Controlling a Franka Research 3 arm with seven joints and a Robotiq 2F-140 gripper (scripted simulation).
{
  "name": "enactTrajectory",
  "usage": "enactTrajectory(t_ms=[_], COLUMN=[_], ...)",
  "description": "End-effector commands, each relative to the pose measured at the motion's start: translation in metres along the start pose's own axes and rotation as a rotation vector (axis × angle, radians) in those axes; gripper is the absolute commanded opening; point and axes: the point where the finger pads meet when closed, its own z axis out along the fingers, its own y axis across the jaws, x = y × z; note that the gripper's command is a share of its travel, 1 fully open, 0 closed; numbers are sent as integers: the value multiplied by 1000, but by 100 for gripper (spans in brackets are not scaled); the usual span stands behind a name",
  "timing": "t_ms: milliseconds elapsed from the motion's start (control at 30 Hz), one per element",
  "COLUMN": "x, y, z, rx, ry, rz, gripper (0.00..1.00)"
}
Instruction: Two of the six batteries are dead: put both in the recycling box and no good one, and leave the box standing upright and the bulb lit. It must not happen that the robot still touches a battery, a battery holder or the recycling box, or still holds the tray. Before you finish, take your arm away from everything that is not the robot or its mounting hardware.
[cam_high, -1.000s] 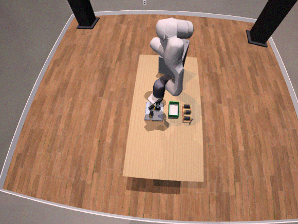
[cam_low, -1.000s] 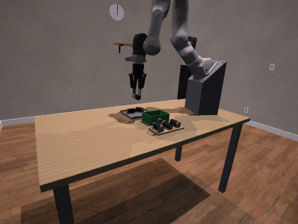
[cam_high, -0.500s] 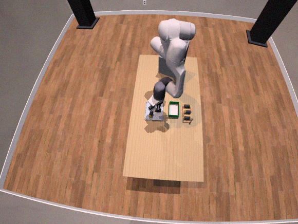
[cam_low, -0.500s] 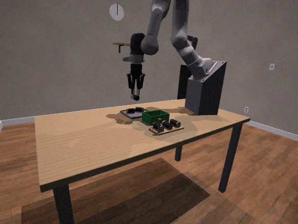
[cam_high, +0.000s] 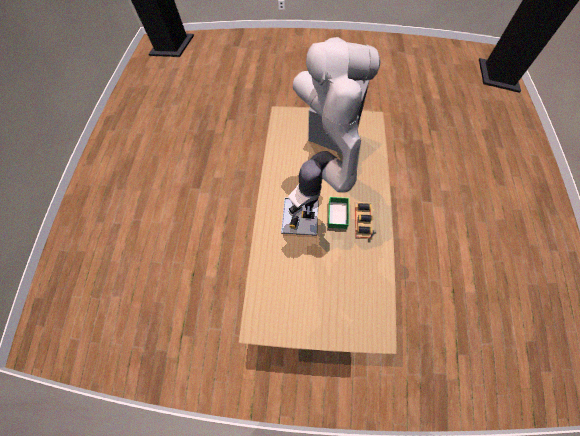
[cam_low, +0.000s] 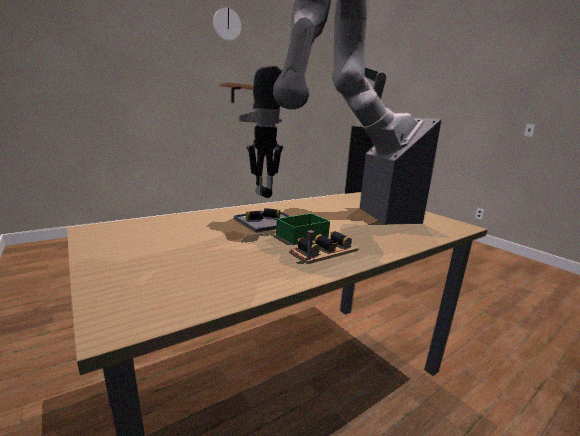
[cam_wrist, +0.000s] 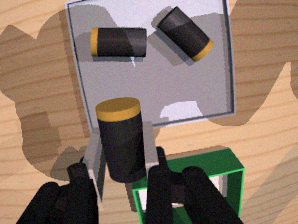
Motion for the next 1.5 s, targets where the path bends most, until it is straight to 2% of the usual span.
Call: enactTrajectory(t_ms=[0,233,333,1467], x=[3,3,3,3], y=[-3,-3,-3,-3], z=[3,52,62,63], rx=[8,8,8,8], ry=[6,6,6,6], rz=[8,8,8,8], gripper=[16,16,16,16])
